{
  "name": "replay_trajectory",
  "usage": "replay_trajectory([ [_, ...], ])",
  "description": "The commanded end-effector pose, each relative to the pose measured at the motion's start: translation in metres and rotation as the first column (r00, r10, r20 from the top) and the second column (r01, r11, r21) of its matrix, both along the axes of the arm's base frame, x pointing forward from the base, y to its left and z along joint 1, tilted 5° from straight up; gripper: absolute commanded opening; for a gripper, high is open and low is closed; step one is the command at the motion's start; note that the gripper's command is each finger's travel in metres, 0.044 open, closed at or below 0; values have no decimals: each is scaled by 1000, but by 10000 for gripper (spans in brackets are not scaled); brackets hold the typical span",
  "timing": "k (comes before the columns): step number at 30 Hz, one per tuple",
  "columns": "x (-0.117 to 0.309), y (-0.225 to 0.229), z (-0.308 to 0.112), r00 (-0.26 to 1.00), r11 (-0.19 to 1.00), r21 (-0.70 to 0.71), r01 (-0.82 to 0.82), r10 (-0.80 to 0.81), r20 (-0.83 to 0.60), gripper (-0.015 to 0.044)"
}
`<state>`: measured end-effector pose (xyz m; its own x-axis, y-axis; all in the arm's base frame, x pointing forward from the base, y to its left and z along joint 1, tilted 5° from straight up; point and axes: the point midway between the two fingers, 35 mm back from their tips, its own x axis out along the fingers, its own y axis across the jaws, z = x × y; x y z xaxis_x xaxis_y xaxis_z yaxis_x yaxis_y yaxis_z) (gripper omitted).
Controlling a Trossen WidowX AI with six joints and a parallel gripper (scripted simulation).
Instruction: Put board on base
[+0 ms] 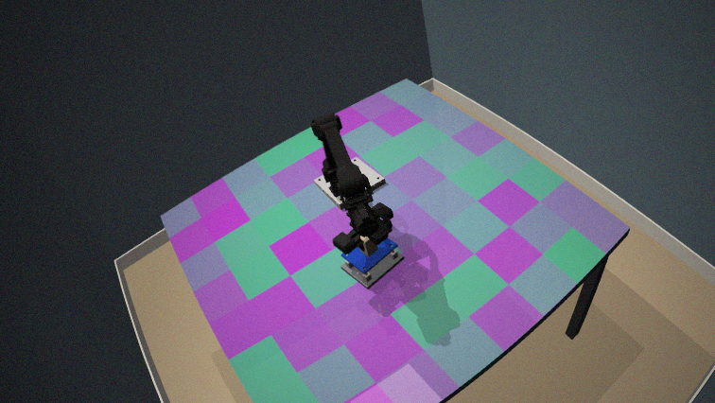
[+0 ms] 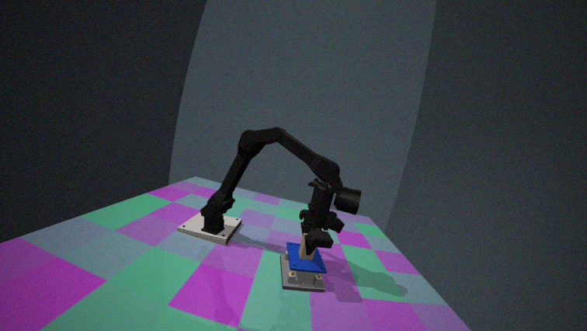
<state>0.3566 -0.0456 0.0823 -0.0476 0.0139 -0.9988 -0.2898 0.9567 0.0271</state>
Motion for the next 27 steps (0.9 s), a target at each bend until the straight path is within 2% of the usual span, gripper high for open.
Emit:
replay_trajectory([
  [1, -1, 0, -6, 1000, 1000, 0, -4, 4, -4, 0],
  [27, -1, 1, -10, 1000, 1000, 0, 10, -10, 0, 0],
])
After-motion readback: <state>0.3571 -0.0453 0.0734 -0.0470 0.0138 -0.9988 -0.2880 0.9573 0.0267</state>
